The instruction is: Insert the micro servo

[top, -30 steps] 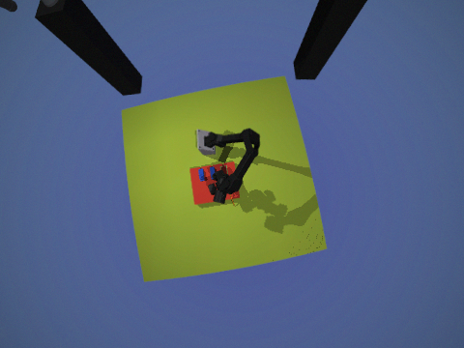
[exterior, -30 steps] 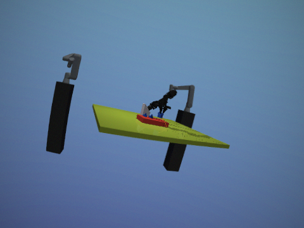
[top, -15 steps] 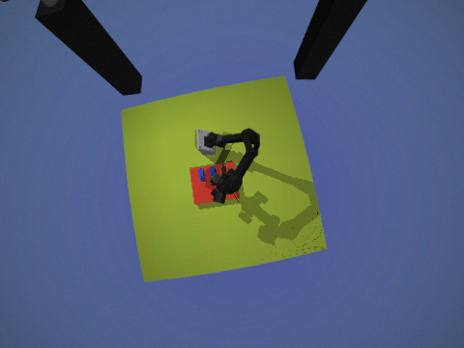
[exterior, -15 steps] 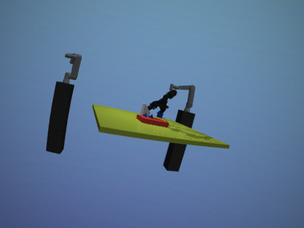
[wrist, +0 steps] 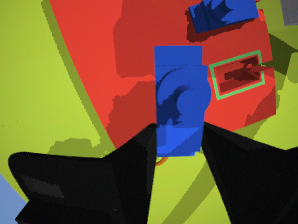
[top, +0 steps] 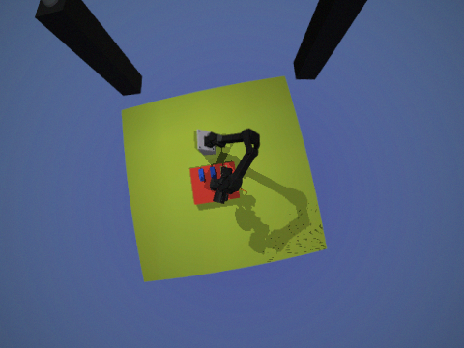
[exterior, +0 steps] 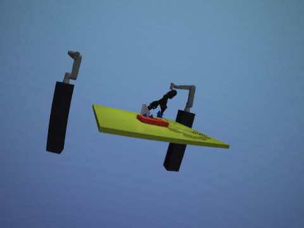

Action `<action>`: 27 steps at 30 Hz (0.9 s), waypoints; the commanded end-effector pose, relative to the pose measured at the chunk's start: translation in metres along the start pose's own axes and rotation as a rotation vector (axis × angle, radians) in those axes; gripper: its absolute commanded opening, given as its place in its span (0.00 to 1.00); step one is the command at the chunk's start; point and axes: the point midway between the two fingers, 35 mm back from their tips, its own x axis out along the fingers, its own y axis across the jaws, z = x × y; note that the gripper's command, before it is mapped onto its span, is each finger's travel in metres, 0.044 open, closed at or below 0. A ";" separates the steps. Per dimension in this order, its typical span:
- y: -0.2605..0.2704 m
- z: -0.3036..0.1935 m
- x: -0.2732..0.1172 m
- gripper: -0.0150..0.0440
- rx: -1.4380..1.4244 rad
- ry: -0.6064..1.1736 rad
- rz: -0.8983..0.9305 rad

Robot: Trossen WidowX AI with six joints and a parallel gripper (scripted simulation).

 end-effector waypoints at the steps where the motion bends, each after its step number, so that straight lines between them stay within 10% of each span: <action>1: 0.000 0.001 -0.001 0.25 -0.156 -0.003 0.002; 27: 0.000 0.001 -0.001 0.25 -1.061 -0.004 0.001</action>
